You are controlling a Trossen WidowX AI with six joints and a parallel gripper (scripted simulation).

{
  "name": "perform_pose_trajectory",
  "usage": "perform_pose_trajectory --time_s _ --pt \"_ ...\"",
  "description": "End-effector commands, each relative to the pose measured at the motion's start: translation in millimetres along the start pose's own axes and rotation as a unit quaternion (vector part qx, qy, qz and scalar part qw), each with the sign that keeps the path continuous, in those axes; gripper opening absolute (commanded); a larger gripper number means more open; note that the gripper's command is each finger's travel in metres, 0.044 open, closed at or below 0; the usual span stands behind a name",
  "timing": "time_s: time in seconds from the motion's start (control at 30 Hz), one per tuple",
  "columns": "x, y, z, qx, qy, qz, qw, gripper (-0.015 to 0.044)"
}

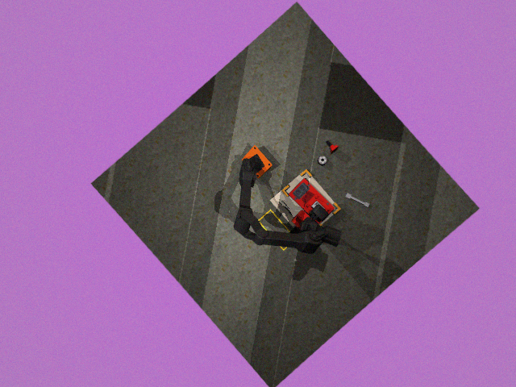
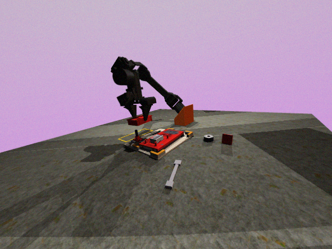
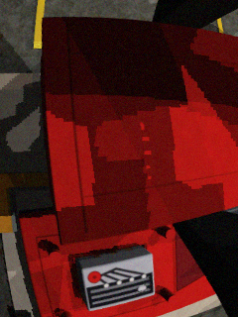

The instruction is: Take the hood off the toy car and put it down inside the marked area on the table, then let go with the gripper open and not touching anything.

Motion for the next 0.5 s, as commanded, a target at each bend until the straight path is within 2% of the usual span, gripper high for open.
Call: perform_pose_trajectory --time_s 0.0,0.47 --pt "2.9 -18.0 8.6 0.002 -0.003 0.002 1.000 0.0000" --pt "3.9 -68.4 38.3 0.001 -0.002 0.005 1.000 0.0000"
Point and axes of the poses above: the point midway between the two fingers, 35 mm back from their tips, its own x axis back along the fingers, its own y axis across the jaws, z = x × y, the point moved 10 cm from there along x, back along the fingers, and after that the axes turned 9 degrees about x, right-handed, at the moved point
